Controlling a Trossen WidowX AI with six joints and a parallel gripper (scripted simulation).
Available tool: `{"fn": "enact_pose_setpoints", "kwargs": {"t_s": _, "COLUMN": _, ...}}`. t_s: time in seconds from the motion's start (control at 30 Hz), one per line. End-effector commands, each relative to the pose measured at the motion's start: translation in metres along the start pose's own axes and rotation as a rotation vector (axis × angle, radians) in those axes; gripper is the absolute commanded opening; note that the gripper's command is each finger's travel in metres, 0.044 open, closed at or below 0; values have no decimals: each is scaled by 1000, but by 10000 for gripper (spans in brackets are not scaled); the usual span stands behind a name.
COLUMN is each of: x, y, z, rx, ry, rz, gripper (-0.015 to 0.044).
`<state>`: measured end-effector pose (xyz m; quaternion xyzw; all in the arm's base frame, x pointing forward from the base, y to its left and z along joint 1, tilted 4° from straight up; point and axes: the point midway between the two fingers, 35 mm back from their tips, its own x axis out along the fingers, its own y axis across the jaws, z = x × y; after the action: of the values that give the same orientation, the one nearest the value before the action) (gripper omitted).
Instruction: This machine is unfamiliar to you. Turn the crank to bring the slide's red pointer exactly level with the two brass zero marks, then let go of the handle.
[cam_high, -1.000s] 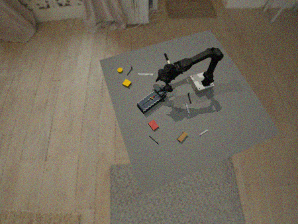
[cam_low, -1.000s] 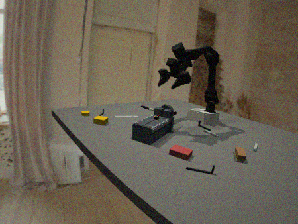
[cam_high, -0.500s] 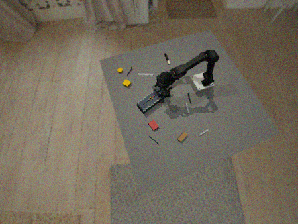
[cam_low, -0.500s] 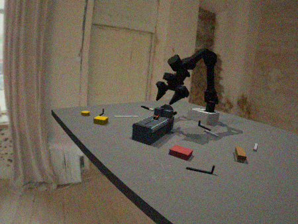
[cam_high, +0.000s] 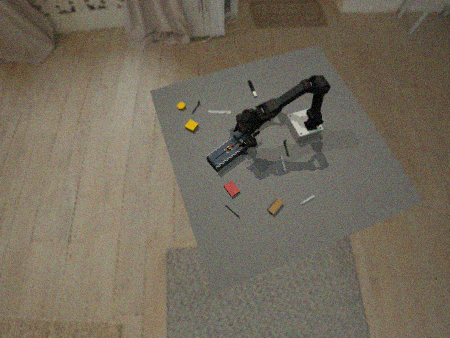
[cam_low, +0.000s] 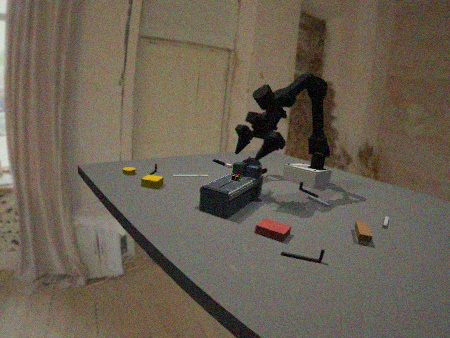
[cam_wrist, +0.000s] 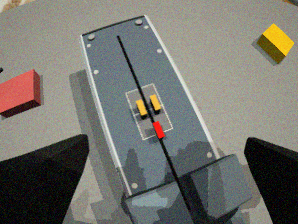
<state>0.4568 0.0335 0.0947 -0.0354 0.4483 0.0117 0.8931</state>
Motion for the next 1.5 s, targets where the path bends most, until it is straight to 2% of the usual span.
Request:
{"fn": "enact_pose_setpoints", "kwargs": {"t_s": 0.0, "x": 1, "y": 0, "z": 0, "rx": -5, "ry": 0, "rz": 0, "gripper": 440}}
{"fn": "enact_pose_setpoints", "kwargs": {"t_s": 0.43, "x": -41, "y": 0, "z": 31, "rx": -2, "ry": 1, "rz": 2, "gripper": 440}}
{"fn": "enact_pose_setpoints", "kwargs": {"t_s": 1.17, "x": -108, "y": -38, "z": -62, "rx": -295, "ry": -107, "rz": 252, "gripper": 440}}
{"fn": "enact_pose_setpoints", "kwargs": {"t_s": 1.47, "x": -98, "y": -38, "z": -71, "rx": -304, "ry": -114, "rz": 258, "gripper": 440}}
